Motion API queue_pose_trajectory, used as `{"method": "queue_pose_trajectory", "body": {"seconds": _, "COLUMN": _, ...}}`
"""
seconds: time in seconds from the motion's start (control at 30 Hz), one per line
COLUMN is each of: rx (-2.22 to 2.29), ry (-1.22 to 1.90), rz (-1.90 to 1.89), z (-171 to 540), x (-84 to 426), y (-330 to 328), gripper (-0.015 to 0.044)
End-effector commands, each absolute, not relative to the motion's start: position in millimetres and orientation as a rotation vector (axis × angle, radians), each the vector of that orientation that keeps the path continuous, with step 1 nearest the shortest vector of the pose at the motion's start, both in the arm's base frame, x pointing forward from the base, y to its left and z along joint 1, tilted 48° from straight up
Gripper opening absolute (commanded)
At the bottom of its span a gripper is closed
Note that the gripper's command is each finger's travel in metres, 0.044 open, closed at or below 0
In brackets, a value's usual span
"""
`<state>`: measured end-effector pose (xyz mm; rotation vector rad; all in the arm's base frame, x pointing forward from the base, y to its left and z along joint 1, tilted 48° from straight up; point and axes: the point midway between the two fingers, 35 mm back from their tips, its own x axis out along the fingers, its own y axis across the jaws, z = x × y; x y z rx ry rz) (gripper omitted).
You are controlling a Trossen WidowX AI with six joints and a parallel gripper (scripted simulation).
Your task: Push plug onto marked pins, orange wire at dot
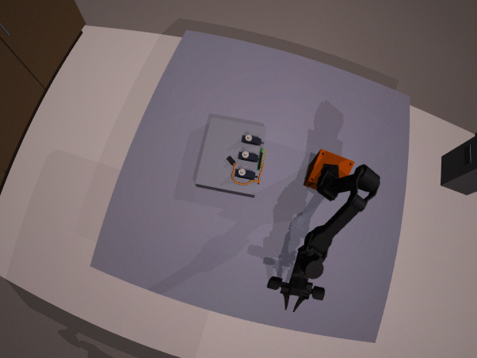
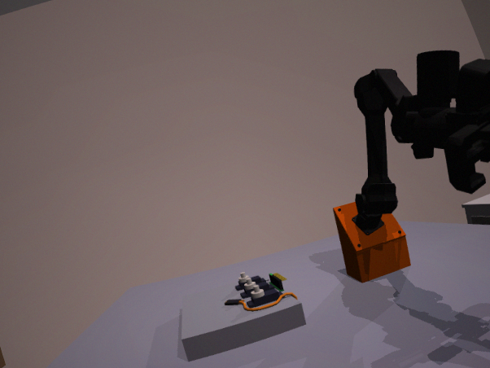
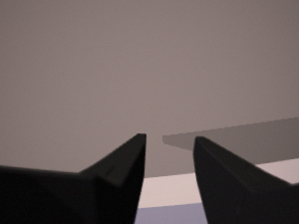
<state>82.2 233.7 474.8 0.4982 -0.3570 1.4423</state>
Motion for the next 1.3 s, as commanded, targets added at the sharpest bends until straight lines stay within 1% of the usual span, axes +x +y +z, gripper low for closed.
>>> {"method": "queue_pose_trajectory", "body": {"seconds": 0.0, "rx": 0.444, "ry": -0.350, "rz": 1.303, "z": 462.9, "x": 114.1, "y": 229.5, "gripper": 0.0115}}
{"method": "queue_pose_trajectory", "body": {"seconds": 0.33, "rx": 0.336, "ry": -0.320, "rz": 1.014, "z": 436.9, "x": 179.0, "y": 206.6, "gripper": 0.0115}}
{"method": "queue_pose_trajectory", "body": {"seconds": 0.7, "rx": 0.222, "ry": -0.267, "rz": 0.695, "z": 405.5, "x": 241.4, "y": 160.4, "gripper": 0.0115}}
{"method": "queue_pose_trajectory", "body": {"seconds": 1.0, "rx": 0.136, "ry": -0.207, "rz": 0.440, "z": 378.5, "x": 280.1, "y": 109.0, "gripper": 0.0115}}
{"method": "queue_pose_trajectory", "body": {"seconds": 1.27, "rx": 0.063, "ry": -0.141, "rz": 0.212, "z": 353.4, "x": 303.4, "y": 55.1, "gripper": 0.0115}}
